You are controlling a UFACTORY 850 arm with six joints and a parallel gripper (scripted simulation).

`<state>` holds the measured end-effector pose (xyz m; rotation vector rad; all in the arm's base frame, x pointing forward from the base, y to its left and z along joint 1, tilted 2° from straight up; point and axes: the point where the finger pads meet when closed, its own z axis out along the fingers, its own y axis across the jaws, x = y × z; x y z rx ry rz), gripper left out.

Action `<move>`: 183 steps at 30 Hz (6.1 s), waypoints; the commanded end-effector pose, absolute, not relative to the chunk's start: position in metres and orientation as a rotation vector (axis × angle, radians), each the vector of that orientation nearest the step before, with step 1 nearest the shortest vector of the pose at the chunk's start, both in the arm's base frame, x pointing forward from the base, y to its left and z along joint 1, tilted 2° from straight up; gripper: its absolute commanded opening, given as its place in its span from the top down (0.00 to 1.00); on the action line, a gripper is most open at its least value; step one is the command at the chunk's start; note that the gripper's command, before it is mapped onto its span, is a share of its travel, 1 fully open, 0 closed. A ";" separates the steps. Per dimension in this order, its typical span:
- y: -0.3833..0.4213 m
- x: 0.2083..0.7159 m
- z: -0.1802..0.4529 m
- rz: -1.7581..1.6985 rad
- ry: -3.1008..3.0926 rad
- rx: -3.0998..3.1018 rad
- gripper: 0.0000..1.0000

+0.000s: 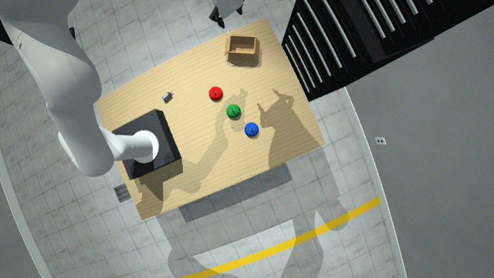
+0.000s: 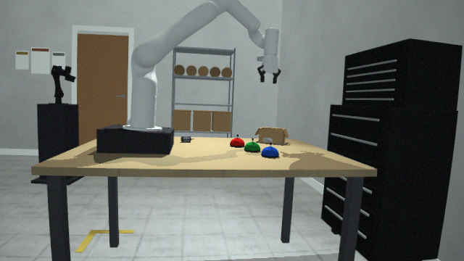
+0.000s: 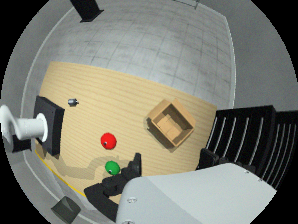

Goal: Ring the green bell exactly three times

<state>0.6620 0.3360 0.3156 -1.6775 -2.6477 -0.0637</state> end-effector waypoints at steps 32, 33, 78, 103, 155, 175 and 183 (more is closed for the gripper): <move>0.214 0.656 0.208 -0.068 -2.670 -1.661 0.00; 0.214 0.656 0.208 -0.068 -2.670 -1.661 0.00; 0.046 0.555 0.077 -0.054 -2.699 -1.643 1.00; 0.046 0.555 0.077 -0.054 -2.699 -1.643 1.00; 0.047 0.557 0.031 -0.054 -2.699 -1.643 1.00; 0.047 0.558 0.016 -0.054 -2.699 -1.643 1.00; 0.047 0.558 0.016 -0.054 -2.699 -1.643 1.00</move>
